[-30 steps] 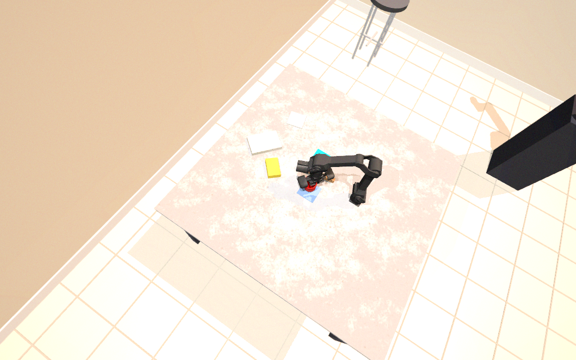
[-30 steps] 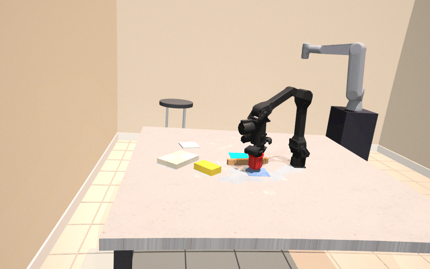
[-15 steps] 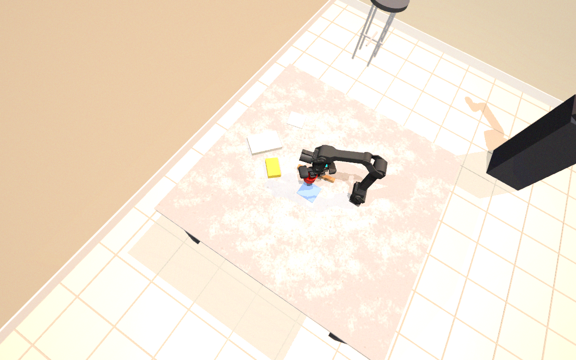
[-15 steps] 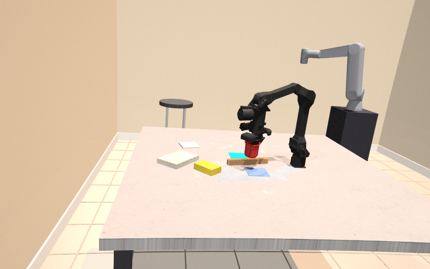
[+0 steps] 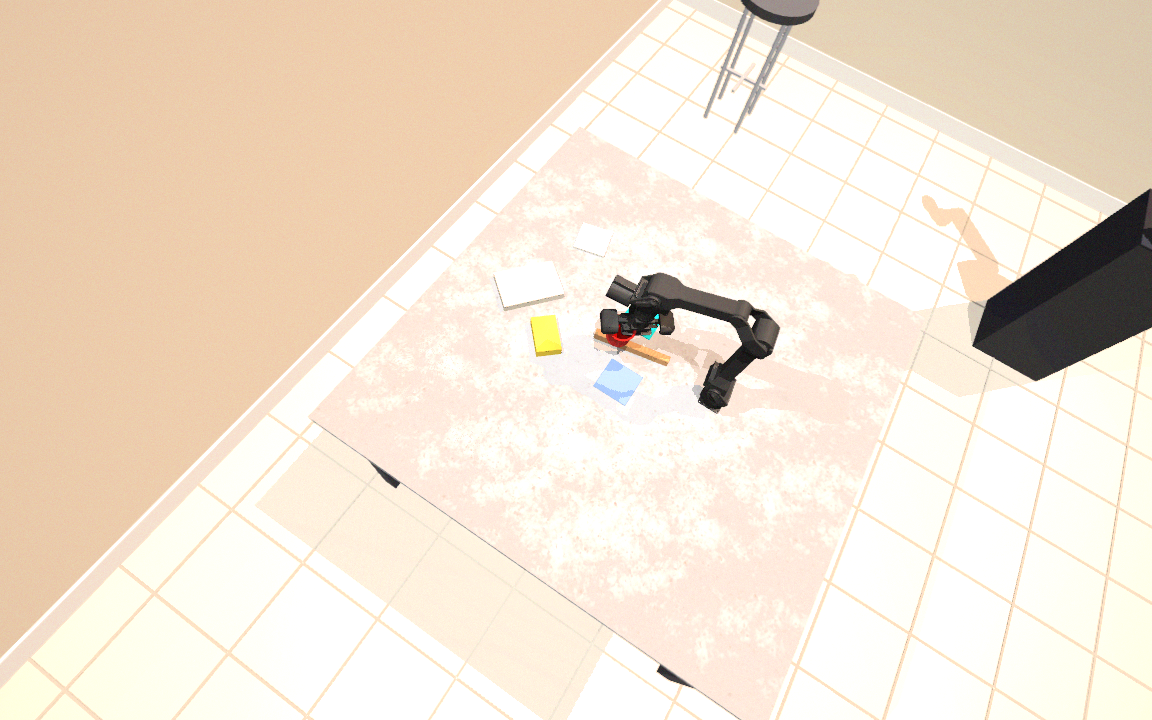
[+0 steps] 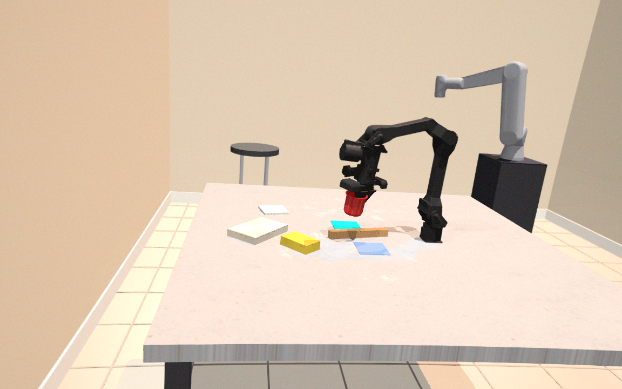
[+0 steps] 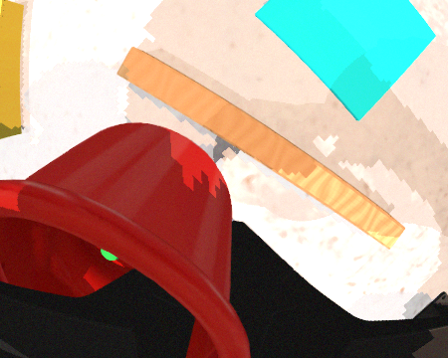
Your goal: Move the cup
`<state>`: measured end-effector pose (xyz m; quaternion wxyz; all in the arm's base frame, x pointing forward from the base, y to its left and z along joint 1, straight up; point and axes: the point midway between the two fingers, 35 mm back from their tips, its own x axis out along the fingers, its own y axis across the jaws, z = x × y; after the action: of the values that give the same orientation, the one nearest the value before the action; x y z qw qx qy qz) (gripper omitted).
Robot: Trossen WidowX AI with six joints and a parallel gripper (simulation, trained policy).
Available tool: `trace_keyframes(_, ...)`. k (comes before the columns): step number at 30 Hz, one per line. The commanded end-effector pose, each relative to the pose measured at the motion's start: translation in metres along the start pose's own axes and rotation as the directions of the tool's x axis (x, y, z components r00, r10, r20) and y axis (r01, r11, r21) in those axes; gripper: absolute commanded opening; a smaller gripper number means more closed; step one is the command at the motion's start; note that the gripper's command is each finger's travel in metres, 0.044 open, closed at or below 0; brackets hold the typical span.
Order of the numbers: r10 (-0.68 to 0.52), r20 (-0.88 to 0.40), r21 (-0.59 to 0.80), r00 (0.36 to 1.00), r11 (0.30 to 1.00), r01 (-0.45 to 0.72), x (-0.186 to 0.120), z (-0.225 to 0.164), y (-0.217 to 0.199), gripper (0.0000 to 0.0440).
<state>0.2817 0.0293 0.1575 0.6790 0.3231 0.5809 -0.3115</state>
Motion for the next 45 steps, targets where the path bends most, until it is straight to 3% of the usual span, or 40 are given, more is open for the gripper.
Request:
trace_keyframes(1,0.02,0.029,0.025,0.999,0.999,-0.021,-0.003,0.015,-0.001,0.0)
trace_keyframes(24,0.029,0.118,0.187,0.993,0.981,-0.051,0.017,0.088,-0.037,0.0)
trace_keyframes(45,-0.006,0.133,0.279,0.991,0.96,-0.032,0.063,0.106,-0.076,0.0)
